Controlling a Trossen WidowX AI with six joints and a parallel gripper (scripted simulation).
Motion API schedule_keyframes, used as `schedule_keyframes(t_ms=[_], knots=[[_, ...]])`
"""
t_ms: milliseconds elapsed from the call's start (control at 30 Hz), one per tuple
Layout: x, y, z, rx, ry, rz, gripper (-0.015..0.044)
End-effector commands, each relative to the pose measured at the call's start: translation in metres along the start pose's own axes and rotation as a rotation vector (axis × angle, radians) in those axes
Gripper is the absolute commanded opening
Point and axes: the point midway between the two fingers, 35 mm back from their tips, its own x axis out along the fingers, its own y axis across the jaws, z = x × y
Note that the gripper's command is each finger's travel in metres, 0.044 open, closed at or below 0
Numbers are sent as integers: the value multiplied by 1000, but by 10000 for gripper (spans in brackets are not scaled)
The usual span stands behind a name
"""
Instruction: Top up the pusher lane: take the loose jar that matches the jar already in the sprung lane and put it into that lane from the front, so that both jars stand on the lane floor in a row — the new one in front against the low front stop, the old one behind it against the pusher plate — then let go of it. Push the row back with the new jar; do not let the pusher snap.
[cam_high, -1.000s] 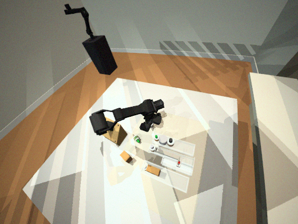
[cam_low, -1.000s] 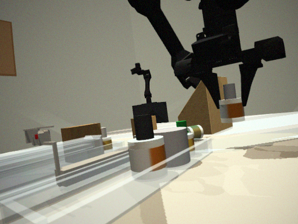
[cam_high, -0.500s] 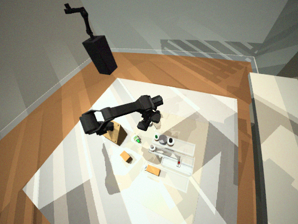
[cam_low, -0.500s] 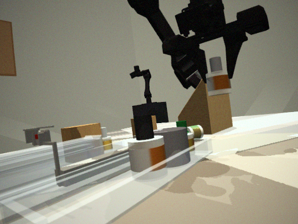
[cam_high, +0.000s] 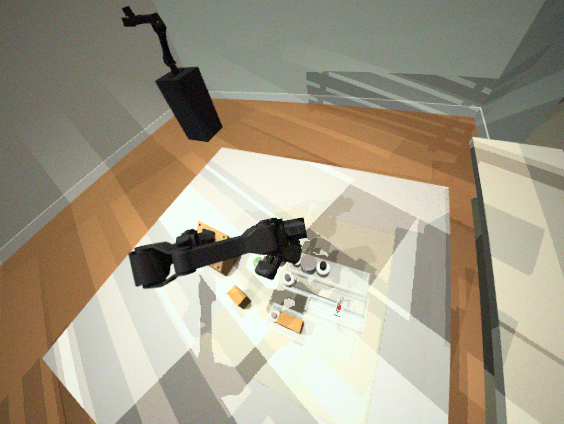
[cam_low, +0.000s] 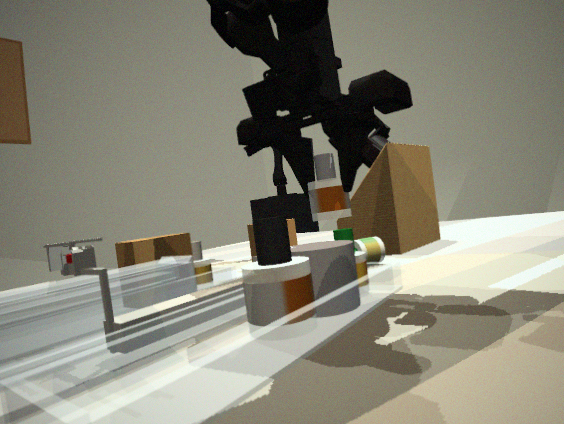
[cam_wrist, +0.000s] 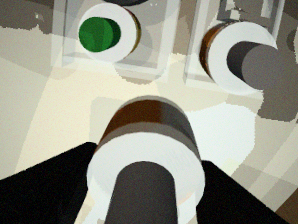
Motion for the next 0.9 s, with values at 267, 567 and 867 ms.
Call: schedule_keyframes(t_ms=[267, 567, 867], knots=[[19, -45, -4, -10, 3, -22, 0], [41, -46, -4, -10, 3, -23, 0], [41, -46, -2, -10, 3, -23, 0]])
